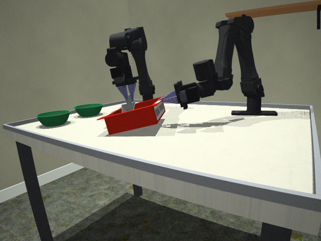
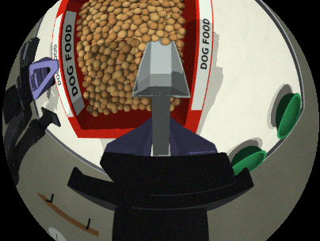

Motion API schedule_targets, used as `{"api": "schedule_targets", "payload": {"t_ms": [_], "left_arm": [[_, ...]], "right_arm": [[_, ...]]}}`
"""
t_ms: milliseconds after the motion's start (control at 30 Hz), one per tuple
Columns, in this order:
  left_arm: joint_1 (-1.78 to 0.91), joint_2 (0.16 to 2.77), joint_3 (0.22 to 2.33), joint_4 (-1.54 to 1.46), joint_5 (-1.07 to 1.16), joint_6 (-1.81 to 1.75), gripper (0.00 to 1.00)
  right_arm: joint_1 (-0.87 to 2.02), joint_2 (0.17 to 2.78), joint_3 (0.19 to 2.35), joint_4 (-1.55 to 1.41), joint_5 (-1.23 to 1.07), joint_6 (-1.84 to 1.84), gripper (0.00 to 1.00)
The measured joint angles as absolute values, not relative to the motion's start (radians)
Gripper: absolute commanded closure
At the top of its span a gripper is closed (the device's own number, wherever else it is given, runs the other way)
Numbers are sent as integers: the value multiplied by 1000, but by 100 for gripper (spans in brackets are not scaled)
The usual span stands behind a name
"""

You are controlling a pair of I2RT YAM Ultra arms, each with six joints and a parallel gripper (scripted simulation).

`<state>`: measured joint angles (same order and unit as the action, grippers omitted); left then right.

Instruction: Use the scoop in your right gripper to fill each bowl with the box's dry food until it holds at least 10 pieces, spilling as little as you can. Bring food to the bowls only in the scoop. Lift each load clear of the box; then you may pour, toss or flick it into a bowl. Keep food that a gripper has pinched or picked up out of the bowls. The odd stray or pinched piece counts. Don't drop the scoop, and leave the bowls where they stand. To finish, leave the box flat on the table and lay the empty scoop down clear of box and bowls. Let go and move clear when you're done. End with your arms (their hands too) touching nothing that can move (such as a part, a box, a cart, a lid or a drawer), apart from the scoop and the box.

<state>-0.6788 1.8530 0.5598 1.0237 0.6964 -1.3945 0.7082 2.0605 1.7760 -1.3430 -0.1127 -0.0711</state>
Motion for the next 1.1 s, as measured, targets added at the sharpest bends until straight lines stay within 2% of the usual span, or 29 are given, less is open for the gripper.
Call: {"api": "schedule_targets", "payload": {"t_ms": [400, 1100], "left_arm": [[-679, 1851, 561, 1017, 696, -1394, 100], [-706, 1751, 637, 754, 653, -1348, 100]], "right_arm": [[706, 2062, 1778, -1346, -121, -79, 100], [614, 2113, 1837, -1393, -244, -181, 100]]}}
